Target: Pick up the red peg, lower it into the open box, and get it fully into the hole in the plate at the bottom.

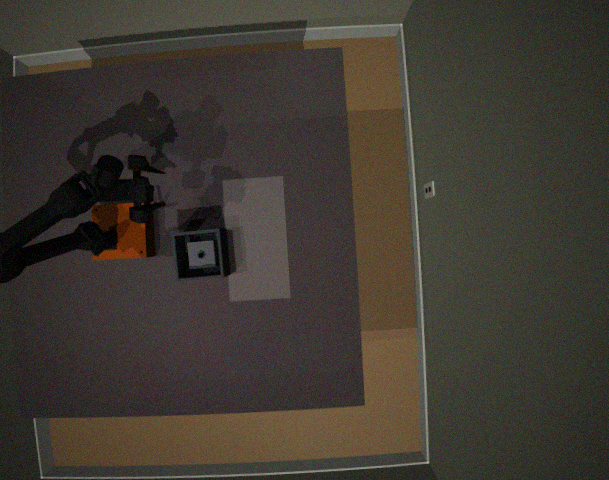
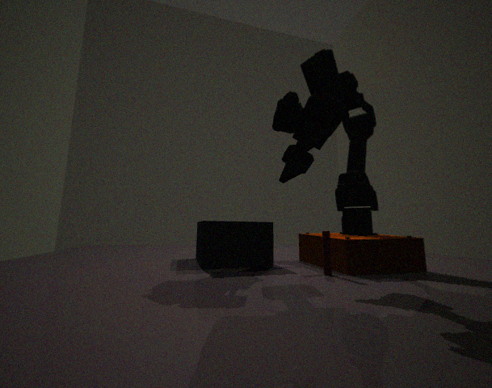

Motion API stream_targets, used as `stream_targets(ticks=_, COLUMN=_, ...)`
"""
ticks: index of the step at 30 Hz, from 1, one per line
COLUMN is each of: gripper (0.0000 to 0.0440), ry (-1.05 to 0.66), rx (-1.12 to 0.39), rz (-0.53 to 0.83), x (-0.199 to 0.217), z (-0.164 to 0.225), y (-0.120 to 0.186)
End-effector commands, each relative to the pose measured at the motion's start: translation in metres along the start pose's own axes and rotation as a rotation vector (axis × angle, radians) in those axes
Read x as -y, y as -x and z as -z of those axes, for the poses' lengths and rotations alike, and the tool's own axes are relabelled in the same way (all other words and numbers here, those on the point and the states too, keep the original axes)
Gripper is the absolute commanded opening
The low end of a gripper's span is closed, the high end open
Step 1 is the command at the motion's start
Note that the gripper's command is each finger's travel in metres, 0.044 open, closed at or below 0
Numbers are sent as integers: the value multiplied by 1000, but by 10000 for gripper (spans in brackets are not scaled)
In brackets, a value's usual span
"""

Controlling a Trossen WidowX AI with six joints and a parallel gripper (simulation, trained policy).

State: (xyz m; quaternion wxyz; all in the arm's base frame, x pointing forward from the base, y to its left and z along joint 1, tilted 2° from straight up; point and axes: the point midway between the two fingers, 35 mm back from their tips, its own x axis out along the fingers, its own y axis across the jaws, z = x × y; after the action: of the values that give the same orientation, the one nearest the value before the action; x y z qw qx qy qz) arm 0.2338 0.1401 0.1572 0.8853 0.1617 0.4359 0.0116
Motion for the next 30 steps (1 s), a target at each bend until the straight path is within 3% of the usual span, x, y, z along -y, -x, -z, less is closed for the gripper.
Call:
stream_targets(ticks=1, gripper=440, ry=-87, rx=-74, rz=73, x=11, z=11, y=-5)
stream_targets(ticks=17, gripper=440, ry=-390, rx=-305, rz=417, x=59, z=68, y=-27)
stream_targets(ticks=30, gripper=440, ry=-557, rx=-343, rz=503, x=75, z=104, y=-57)
